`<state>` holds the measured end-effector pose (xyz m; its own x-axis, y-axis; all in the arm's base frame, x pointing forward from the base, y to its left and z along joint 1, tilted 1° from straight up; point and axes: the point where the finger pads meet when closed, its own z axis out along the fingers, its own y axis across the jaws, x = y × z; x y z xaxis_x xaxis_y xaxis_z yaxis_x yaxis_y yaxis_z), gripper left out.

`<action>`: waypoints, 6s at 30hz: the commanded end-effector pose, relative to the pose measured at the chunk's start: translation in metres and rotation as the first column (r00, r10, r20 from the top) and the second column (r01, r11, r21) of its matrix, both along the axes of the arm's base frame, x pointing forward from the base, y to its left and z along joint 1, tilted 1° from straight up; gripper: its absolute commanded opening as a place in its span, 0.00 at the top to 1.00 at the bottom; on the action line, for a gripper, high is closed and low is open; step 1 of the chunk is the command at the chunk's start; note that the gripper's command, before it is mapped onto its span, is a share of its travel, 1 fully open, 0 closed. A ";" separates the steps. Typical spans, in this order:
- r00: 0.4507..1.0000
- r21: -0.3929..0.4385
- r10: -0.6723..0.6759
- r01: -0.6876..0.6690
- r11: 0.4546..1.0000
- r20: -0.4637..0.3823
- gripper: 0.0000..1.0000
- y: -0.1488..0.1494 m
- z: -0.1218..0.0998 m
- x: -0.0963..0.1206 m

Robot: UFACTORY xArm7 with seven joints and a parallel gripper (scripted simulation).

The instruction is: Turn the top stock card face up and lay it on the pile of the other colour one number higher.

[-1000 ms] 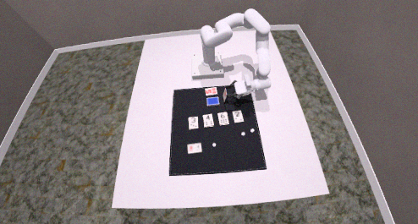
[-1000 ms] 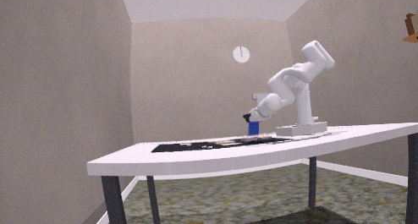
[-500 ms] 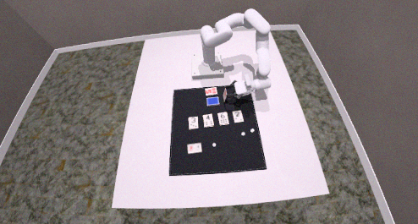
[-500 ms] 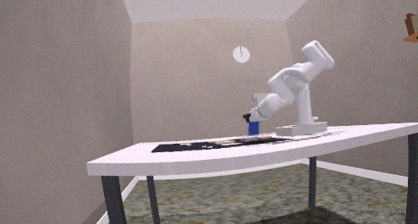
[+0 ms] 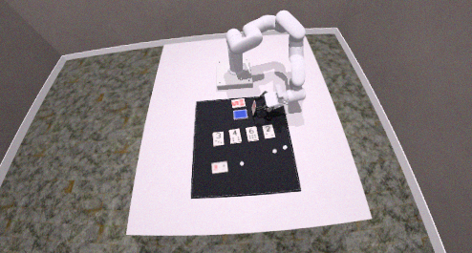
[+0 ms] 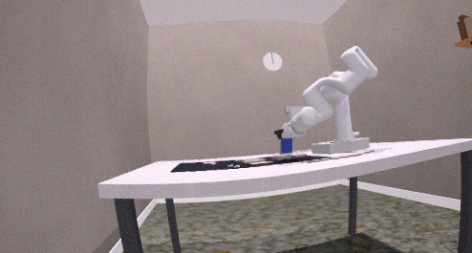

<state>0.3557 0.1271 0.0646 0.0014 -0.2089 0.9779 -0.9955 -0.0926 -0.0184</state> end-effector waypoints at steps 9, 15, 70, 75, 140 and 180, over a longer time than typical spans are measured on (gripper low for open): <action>1.000 0.002 0.000 0.000 1.000 0.002 0.26 -0.002 -0.011 0.001; 1.000 0.002 0.000 0.000 1.000 0.002 0.26 -0.003 -0.017 0.001; 1.000 0.002 0.000 0.000 1.000 0.002 0.26 0.001 -0.023 0.000; 1.000 0.002 0.000 0.000 1.000 0.002 0.26 0.004 -0.023 0.000; 1.000 0.002 0.000 0.000 1.000 0.002 0.26 0.036 -0.040 -0.003; 1.000 0.114 0.002 -0.001 0.993 -0.008 0.26 0.038 -0.040 -0.003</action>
